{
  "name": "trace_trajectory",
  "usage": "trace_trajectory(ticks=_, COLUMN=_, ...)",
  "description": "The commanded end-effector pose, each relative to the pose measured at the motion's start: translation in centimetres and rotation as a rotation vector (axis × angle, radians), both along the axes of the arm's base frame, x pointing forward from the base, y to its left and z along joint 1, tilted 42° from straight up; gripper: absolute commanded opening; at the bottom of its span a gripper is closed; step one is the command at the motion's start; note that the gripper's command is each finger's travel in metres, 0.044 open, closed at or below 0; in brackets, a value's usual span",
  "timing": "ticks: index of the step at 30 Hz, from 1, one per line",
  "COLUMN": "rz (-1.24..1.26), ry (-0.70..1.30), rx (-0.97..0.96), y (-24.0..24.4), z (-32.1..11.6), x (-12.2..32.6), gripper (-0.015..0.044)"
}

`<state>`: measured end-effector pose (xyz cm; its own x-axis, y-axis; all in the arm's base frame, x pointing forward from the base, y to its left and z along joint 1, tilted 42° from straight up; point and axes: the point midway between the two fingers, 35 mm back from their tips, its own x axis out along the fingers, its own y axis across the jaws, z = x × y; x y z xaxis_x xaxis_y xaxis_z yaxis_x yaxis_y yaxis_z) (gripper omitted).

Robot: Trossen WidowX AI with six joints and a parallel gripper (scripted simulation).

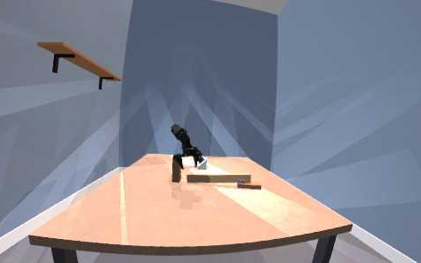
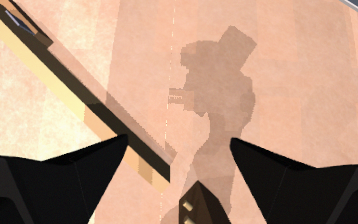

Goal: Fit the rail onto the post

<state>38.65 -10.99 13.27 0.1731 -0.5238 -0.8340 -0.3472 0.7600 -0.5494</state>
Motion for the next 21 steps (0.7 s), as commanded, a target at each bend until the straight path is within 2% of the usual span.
trace_trajectory(ticks=1, rz=0.270, ry=0.416, rx=-0.091, y=1.8, z=-3.9, x=-2.0, gripper=0.0440)
trace_trajectory(ticks=3, rz=0.443, ry=0.675, rx=-0.135, y=2.7, z=-5.6, x=-3.4, gripper=0.0440)
trace_trajectory(ticks=5, rz=0.505, ry=0.766, rx=-0.147, y=2.9, z=-6.1, x=-3.9, gripper=0.0440)
trace_trajectory(ticks=21, rz=0.504, ry=0.768, rx=-0.145, y=1.9, z=-7.0, x=-4.3, gripper=0.0440)
